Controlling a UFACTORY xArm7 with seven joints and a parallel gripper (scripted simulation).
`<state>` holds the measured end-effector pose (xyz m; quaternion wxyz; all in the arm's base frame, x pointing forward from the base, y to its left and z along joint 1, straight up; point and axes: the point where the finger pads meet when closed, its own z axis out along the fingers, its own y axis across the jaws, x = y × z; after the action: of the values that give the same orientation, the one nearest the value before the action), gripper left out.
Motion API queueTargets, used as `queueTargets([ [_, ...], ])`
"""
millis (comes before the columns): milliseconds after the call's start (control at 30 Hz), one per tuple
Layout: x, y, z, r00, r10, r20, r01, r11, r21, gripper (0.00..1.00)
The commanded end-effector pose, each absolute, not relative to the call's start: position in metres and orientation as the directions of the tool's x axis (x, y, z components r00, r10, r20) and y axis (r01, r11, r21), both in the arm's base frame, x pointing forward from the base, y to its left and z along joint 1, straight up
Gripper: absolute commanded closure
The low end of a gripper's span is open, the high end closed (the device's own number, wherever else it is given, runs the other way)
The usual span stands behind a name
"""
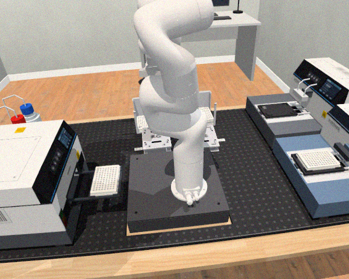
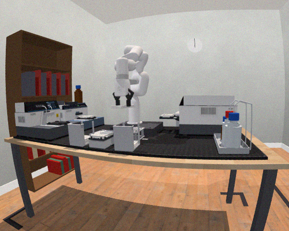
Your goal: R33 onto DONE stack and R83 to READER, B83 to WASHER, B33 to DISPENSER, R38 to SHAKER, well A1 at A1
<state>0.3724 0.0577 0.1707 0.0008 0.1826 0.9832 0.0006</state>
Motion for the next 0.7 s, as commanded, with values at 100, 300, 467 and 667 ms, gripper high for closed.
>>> queueTargets([
  [100,0.37,0.034,0.172,-0.903,0.431,-0.005,0.431,0.903,0.003,1.0],
  [300,0.368,0.021,0.172,-0.889,0.459,-0.005,0.458,0.889,0.004,1.0],
  [467,0.366,0.005,0.172,-0.889,0.459,-0.005,0.458,0.889,0.003,1.0],
  [667,0.364,-0.014,0.172,-0.854,0.52,-0.005,0.52,0.854,0.004,1.0],
])
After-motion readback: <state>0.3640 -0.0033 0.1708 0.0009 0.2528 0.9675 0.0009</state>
